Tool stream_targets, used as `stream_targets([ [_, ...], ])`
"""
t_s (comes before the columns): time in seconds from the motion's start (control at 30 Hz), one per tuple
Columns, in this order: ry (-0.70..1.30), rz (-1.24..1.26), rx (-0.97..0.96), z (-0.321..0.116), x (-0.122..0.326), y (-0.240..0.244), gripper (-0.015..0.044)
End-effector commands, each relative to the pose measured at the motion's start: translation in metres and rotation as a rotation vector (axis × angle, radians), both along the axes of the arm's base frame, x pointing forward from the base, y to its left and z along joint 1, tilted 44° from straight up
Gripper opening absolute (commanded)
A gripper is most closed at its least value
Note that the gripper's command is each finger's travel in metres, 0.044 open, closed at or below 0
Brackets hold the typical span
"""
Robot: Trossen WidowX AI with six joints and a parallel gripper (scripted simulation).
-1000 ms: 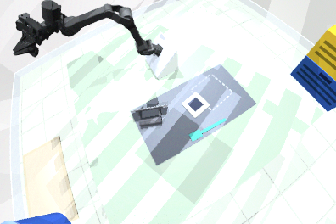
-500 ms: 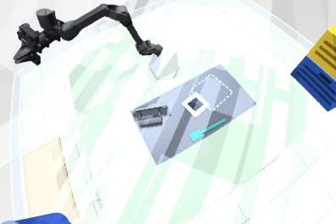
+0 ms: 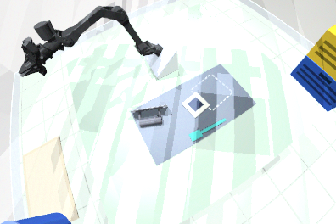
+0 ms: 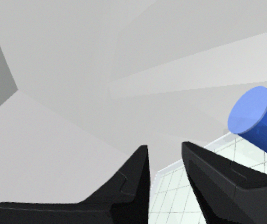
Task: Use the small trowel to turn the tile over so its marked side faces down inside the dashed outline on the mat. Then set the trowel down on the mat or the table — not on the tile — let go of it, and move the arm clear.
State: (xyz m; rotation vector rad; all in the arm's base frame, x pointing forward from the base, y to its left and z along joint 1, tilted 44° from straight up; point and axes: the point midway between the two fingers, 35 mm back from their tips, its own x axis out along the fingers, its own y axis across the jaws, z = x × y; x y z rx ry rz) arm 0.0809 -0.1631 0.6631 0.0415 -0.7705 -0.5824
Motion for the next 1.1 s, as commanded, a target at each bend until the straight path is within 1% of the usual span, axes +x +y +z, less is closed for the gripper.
stream_targets([
  [0.0,-0.013,-0.011,0.039,-0.007,0.001,-0.015,0.0100],
  [0.5,-0.037,-0.037,0.261,-0.045,0.019,-0.077,0.0100],
  [1.07,0.061,-0.091,0.513,-0.112,0.060,-0.129,0.0100],
])
